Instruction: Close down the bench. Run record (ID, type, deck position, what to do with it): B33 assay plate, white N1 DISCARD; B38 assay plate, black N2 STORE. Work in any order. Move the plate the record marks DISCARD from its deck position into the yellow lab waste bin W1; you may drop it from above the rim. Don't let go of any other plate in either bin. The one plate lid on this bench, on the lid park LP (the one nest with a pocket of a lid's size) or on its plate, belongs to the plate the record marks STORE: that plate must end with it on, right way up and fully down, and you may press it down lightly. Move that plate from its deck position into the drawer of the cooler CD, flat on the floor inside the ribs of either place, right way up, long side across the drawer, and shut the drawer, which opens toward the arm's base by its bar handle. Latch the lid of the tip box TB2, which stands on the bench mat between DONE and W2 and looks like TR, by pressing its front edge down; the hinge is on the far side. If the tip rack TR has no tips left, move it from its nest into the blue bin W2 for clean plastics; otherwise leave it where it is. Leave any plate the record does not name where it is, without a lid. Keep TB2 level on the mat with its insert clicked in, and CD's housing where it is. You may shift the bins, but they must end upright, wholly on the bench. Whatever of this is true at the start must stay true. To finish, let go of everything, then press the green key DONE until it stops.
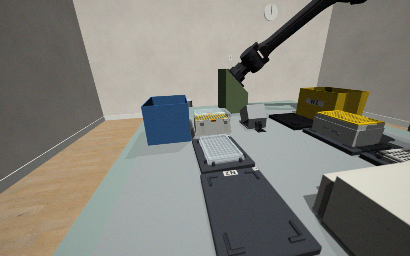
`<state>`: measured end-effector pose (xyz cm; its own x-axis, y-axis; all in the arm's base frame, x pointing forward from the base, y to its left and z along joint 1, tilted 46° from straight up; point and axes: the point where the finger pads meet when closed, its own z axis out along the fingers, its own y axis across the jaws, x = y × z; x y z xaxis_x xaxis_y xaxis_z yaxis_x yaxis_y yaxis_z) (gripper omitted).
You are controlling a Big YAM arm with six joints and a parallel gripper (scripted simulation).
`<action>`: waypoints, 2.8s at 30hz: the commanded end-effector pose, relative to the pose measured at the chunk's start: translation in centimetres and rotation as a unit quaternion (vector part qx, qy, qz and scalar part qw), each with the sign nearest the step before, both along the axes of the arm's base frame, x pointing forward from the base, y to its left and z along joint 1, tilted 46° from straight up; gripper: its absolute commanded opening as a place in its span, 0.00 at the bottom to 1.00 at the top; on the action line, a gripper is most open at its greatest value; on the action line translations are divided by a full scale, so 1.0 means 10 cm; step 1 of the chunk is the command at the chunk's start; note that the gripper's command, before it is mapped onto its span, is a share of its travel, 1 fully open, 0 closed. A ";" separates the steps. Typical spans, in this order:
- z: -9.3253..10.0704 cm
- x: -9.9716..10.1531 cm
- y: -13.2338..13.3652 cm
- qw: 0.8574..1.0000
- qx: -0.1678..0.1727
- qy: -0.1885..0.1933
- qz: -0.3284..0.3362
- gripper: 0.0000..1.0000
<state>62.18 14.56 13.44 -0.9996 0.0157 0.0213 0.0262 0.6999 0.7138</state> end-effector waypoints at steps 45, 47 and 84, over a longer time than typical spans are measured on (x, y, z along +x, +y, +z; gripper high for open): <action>-0.28 0.08 0.24 1.000 0.000 -0.009 -0.014 1.00; -0.33 0.05 0.38 1.000 0.000 -0.007 -0.005 1.00; -0.64 0.04 0.68 1.000 0.000 -0.006 -0.005 1.00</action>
